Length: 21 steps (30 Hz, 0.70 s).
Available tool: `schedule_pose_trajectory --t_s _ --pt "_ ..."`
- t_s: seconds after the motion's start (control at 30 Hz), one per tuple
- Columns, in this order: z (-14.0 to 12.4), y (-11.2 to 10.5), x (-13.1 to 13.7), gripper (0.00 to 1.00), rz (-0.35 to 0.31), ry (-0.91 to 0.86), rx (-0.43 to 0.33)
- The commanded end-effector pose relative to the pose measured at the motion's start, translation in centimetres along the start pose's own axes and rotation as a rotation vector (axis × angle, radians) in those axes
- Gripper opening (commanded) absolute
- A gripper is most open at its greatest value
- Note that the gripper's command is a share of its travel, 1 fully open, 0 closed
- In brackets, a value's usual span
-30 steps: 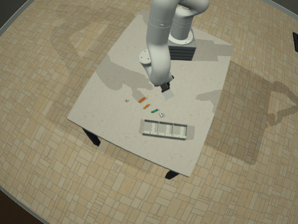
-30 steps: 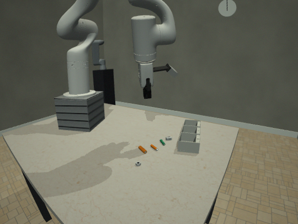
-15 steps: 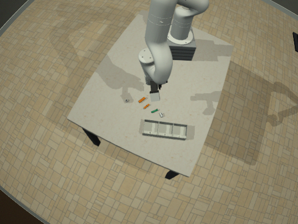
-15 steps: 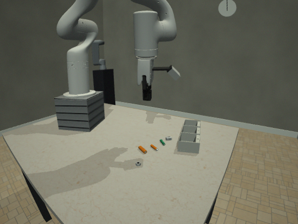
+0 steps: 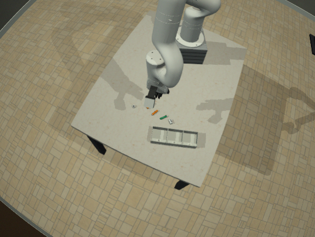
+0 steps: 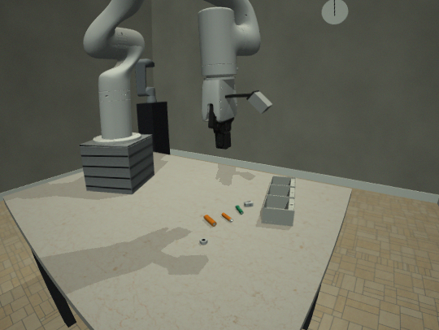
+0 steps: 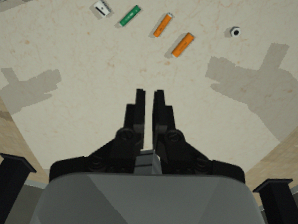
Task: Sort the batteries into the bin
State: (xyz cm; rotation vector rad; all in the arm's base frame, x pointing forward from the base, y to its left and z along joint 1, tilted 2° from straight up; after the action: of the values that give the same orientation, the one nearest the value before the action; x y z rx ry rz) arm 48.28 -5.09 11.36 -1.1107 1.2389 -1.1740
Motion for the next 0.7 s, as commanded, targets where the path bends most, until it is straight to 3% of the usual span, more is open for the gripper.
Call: schedule_pose_trajectory --t_s 0.0,0.47,0.67 --pt "1.2 -0.4 0.3 0.07 -0.074 0.102 0.007" --pt "1.2 -0.4 0.3 0.07 -0.074 0.102 0.007" --pt "4.4 3.1 -1.4 0.07 -0.074 -0.129 -0.001"
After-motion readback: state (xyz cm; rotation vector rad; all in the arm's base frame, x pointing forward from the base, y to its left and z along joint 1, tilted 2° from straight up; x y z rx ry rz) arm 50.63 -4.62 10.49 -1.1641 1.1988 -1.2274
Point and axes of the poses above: the point where the finger pads meet when closed, its own y axis out along the fingers, its own x axis across the jaws, z = x × y, the point moved 6 cm from there along -y, back along the fingers, and after that the axes turned 1 degree about y, right-handed, at the moved point
